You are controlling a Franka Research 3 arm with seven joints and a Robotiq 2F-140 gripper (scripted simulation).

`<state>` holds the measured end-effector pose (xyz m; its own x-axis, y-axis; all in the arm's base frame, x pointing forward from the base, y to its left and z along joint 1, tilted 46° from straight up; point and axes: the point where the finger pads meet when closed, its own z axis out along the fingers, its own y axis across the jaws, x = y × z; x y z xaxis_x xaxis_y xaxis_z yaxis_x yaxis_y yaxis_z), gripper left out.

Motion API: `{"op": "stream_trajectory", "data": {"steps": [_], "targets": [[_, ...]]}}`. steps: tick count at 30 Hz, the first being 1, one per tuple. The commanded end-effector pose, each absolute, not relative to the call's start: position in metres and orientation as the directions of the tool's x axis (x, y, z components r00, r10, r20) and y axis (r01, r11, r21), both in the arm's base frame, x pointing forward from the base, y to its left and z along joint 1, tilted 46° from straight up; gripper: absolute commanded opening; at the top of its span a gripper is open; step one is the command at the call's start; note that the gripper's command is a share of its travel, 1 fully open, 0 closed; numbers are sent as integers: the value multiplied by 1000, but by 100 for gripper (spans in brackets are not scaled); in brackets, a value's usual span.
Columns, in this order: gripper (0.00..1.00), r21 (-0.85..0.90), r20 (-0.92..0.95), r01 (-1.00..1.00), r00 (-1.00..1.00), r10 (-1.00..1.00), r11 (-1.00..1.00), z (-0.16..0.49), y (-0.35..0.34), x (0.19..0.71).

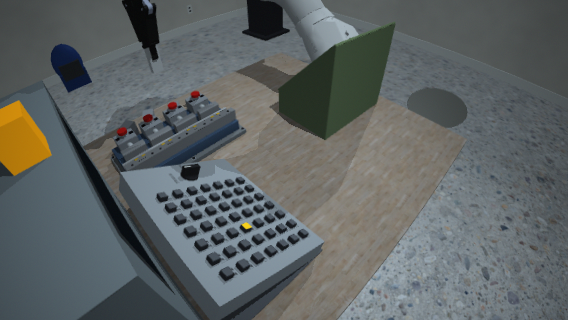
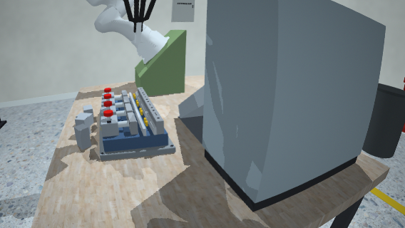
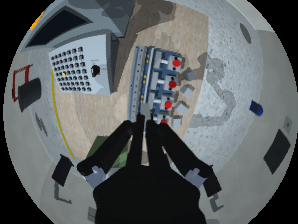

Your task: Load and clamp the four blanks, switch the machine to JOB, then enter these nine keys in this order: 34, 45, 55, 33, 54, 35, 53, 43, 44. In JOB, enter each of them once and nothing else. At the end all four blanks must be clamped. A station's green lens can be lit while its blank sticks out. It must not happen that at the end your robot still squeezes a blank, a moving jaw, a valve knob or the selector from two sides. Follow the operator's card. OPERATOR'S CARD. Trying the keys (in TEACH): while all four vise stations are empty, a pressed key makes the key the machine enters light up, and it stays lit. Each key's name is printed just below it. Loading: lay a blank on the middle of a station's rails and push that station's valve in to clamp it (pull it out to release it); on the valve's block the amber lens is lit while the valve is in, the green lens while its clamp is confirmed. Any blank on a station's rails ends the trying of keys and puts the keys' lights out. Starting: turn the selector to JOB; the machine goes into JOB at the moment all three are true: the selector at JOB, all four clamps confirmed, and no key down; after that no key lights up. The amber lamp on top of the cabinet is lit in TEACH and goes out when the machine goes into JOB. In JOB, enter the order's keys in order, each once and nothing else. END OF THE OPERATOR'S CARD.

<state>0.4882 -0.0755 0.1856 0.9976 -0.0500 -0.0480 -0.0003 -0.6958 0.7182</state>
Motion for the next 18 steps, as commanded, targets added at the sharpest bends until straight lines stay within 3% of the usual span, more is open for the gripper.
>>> {"op": "stream_trajectory", "data": {"steps": [1,9,18], "targets": [[0,720,-22,-39,997,-79,-693,185,-75,487],[0,724,-36,-19,997,-65,-689,213,-105,468],[0,714,-122,97,993,13,-693,285,-213,350]]}}
